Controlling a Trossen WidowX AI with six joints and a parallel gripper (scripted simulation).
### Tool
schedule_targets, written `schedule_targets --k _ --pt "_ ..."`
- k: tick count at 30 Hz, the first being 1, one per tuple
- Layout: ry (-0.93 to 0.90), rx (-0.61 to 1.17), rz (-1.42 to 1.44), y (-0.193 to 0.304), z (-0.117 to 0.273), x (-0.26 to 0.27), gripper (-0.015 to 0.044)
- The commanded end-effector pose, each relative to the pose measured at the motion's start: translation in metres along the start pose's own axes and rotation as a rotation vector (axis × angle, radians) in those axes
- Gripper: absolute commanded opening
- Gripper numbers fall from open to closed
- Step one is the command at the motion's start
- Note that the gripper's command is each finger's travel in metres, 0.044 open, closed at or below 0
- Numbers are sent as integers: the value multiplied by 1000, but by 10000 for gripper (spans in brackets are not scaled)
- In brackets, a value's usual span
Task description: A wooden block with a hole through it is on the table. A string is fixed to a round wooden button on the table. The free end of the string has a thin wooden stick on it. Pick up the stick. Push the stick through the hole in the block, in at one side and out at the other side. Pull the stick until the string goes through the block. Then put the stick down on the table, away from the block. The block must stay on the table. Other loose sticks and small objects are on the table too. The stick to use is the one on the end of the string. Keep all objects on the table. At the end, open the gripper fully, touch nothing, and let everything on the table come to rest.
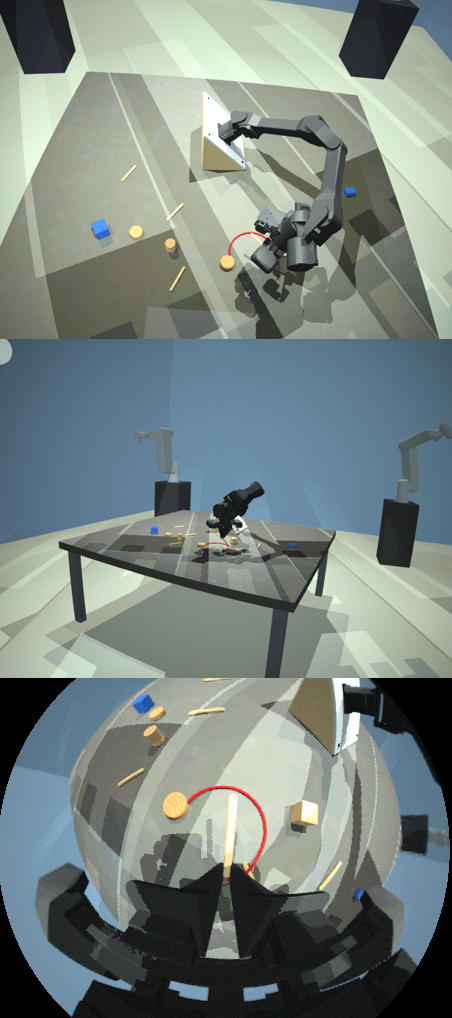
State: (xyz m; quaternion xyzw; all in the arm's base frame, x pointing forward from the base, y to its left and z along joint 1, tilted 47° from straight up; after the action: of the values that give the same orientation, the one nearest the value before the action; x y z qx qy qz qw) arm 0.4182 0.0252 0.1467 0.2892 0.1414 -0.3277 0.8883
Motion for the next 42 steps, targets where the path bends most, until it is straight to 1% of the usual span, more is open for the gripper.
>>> schedule_targets --k 1,42 --pt "-1 13 0 6 2 -2 0" --pt "-1 88 -3 47 12 -20 0"
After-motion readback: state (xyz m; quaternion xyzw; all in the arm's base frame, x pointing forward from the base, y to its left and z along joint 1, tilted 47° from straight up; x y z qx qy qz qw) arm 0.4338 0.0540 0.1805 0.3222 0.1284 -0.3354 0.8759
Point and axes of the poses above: the point midway between the two fingers, 35 mm back from their tips, its own z axis back along the fingers, its own x axis across the jaws, y = z × x, the point moved 7 cm from there along z, back along the fingers, and after that the axes turned 1 degree about z, right-handed, at the moved point
